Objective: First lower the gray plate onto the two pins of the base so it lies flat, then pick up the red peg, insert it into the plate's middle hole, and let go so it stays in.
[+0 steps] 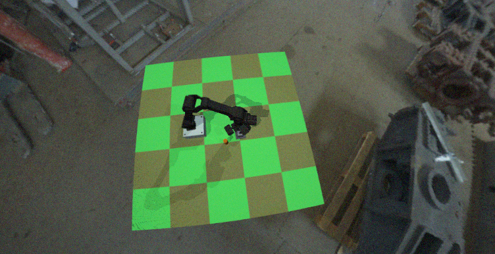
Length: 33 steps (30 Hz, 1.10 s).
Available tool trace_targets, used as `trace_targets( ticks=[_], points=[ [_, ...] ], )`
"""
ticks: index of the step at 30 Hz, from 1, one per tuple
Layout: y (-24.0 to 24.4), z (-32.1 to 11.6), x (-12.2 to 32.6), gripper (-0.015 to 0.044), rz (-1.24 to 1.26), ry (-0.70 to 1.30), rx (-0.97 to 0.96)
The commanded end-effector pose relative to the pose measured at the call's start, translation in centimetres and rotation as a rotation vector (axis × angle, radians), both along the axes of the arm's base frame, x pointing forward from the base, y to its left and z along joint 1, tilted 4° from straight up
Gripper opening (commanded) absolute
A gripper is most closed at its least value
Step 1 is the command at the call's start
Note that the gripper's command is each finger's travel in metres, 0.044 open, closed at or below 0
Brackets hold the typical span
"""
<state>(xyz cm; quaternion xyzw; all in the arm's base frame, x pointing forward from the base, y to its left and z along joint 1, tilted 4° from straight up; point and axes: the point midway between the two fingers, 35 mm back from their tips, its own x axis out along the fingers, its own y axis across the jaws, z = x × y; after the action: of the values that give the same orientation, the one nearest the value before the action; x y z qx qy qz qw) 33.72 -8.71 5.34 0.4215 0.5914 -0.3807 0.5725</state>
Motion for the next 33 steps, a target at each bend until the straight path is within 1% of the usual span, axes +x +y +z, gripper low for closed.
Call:
trace_targets(
  ticks=[1,33],
  points=[
    [0.0,0.0,0.0,0.0150,0.000,0.000,0.000],
    [0.0,1.5,0.1,0.0150,0.002,0.005,-0.002]
  ],
)
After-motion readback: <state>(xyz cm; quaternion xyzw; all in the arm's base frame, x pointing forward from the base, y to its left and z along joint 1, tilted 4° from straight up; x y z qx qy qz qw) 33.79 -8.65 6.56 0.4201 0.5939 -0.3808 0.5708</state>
